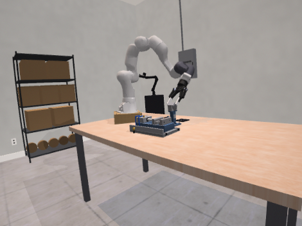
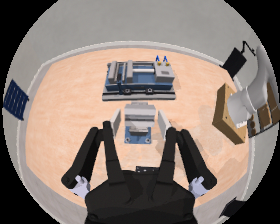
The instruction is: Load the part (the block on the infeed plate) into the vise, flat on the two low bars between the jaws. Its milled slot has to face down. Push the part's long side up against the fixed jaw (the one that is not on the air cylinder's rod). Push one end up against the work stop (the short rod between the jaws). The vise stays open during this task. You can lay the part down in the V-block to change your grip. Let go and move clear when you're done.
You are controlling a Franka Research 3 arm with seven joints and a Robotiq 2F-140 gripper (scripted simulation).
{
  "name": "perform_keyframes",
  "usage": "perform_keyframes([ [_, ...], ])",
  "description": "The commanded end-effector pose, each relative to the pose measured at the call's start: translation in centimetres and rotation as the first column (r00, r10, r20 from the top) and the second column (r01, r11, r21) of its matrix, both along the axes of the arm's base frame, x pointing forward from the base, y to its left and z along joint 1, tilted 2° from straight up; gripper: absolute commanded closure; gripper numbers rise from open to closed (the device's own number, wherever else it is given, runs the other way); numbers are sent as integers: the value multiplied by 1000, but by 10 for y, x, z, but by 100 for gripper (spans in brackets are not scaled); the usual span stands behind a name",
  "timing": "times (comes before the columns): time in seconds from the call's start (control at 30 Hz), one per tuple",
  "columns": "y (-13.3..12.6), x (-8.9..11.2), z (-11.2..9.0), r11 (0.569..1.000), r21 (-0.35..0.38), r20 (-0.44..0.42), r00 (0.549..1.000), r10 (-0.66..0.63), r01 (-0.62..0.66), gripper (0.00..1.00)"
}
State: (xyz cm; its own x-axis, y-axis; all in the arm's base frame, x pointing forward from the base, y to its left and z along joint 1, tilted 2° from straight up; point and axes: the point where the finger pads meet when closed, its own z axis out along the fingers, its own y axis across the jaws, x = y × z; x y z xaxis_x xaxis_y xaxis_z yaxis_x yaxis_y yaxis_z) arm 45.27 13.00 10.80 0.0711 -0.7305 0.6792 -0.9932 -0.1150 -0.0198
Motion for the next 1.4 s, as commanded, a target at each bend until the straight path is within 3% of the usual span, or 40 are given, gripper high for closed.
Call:
perform_keyframes([
  [0.0,-2,1,0,1000,-2,3,1000,-4,4,49],
  [1.37,-3,0,-4,1000,28,0,1000,-3,3,49],
])
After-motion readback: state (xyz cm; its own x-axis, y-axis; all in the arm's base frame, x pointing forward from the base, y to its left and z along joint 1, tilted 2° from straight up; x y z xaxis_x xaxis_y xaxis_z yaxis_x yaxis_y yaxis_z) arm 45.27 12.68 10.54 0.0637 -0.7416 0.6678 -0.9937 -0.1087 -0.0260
